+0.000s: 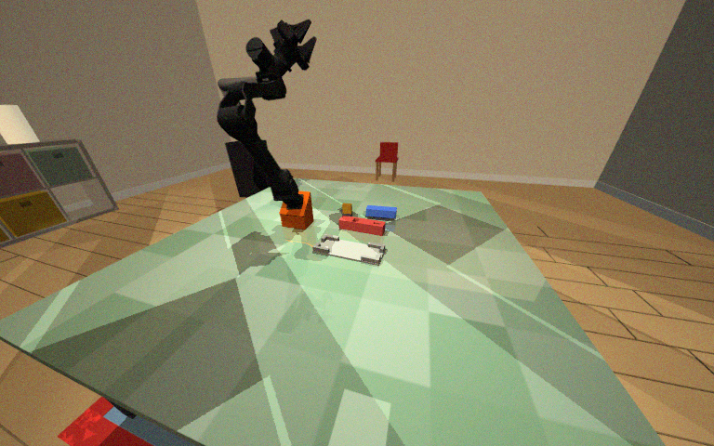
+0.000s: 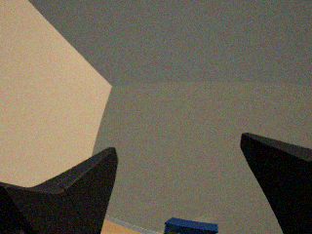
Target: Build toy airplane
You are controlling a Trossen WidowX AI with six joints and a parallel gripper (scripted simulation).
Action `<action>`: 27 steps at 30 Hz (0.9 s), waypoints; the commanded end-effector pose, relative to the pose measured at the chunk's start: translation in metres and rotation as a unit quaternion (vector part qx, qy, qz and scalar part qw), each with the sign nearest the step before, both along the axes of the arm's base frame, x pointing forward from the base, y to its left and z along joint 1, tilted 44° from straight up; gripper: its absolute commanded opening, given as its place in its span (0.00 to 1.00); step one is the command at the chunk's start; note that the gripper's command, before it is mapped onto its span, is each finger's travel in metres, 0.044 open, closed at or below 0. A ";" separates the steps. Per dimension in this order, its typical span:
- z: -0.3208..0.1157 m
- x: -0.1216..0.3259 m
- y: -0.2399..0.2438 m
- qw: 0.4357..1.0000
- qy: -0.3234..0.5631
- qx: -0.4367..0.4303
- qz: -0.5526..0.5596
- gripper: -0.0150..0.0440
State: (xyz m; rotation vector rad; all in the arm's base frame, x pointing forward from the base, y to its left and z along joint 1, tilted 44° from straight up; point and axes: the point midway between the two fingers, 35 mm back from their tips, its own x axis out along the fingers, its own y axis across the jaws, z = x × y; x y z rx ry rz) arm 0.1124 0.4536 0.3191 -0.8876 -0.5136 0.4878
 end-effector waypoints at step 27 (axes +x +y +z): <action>-0.247 0.235 -0.209 0.803 0.443 -0.061 -0.394 1.00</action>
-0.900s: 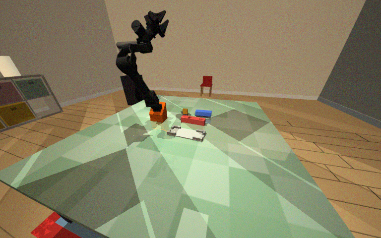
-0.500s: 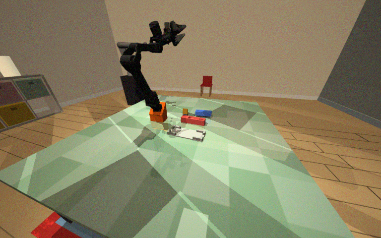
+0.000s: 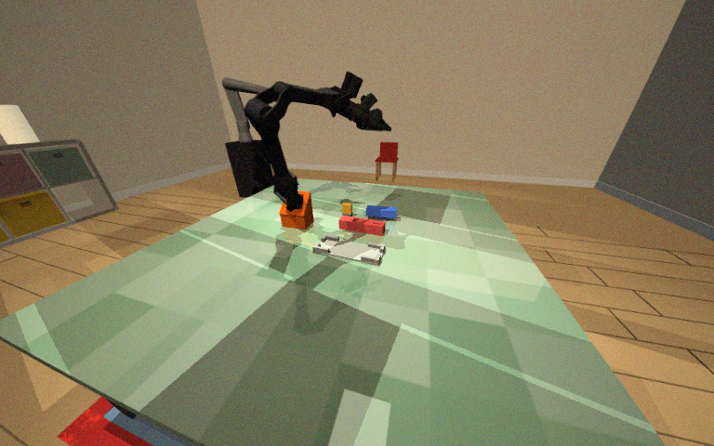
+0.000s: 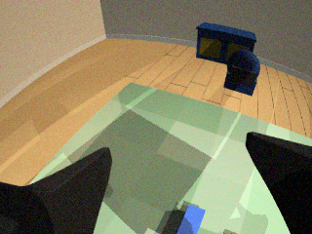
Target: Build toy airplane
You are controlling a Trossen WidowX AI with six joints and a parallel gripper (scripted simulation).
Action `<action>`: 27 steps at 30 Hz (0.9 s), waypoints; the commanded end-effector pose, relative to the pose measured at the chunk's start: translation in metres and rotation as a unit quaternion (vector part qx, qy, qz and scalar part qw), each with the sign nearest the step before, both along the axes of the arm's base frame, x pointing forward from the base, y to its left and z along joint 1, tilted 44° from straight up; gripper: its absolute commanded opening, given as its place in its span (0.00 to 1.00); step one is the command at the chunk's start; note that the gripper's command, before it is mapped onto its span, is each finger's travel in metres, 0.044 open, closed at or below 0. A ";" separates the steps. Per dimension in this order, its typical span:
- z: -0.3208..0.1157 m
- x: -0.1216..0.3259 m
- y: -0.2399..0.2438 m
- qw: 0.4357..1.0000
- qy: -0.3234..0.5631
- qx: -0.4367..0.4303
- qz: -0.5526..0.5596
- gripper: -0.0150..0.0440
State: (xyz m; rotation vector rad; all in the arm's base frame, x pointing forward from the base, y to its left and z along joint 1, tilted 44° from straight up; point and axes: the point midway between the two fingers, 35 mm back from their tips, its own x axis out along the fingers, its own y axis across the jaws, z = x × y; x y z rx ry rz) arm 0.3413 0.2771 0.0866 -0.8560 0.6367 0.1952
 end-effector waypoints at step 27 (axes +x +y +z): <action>-0.093 -0.064 -0.294 0.804 0.208 -0.058 -0.554 1.00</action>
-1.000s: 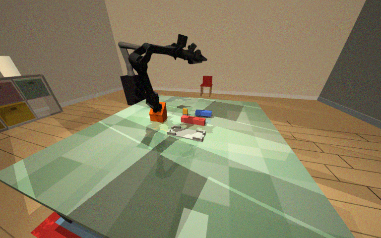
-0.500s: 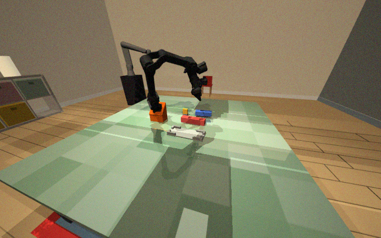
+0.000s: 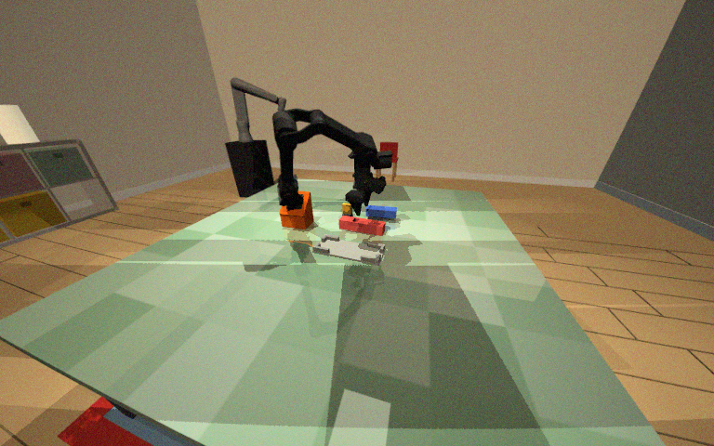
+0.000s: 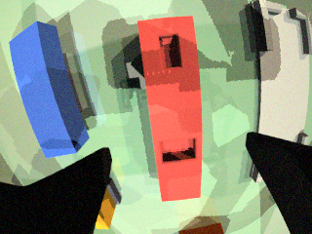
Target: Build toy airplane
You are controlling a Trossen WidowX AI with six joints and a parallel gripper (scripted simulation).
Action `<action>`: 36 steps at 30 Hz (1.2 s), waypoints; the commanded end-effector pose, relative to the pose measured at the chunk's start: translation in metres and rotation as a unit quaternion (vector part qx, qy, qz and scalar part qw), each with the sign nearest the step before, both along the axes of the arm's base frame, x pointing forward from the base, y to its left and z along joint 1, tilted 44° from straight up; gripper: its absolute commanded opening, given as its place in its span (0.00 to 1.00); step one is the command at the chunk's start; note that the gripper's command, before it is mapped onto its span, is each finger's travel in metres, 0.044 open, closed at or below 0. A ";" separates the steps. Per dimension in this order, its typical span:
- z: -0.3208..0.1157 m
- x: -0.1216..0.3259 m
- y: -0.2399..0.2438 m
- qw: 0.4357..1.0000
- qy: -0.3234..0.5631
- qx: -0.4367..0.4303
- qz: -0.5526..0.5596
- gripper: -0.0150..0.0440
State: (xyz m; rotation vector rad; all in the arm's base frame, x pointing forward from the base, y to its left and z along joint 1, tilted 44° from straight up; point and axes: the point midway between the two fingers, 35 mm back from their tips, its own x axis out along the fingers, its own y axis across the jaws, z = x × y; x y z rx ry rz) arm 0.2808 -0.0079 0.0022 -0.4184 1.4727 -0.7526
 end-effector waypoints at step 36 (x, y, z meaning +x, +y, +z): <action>-0.051 -0.008 -0.050 1.000 0.005 -0.005 0.001 1.00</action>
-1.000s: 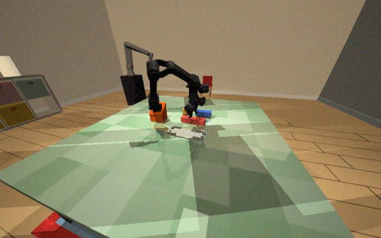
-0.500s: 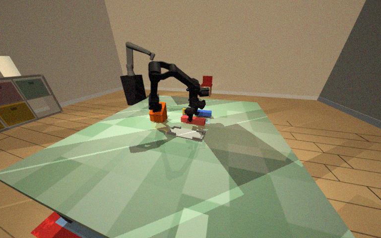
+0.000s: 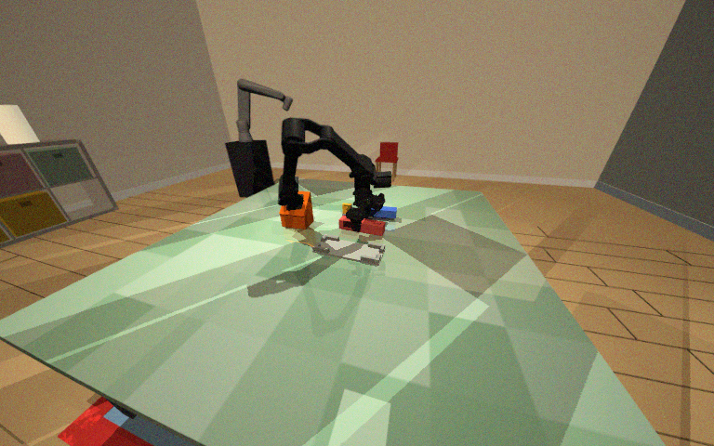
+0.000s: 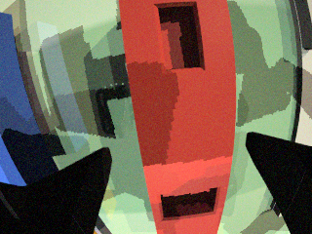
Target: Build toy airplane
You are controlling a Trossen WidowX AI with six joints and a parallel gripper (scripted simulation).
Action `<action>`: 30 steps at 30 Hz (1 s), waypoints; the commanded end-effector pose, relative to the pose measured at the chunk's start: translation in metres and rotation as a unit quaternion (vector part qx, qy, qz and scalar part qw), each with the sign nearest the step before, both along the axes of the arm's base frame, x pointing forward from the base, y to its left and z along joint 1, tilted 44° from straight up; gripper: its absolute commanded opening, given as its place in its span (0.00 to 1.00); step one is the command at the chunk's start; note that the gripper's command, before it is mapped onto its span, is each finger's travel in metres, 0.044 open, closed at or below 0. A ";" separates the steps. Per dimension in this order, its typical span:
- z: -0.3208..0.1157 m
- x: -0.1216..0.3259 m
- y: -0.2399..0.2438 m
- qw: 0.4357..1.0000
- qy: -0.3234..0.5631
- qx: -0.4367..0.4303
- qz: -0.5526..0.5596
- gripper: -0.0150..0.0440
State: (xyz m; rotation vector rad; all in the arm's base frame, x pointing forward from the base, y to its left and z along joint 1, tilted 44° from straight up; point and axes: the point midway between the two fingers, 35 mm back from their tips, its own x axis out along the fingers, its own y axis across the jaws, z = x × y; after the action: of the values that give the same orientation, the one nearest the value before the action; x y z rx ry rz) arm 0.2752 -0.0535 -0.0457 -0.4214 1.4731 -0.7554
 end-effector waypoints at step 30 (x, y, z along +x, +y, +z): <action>0.007 0.002 0.007 1.000 0.006 -0.001 0.003 0.25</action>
State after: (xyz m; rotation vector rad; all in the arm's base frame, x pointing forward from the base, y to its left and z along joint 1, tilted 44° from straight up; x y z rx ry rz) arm 0.2722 -0.0541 -0.0441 -0.4428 1.4949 -0.7565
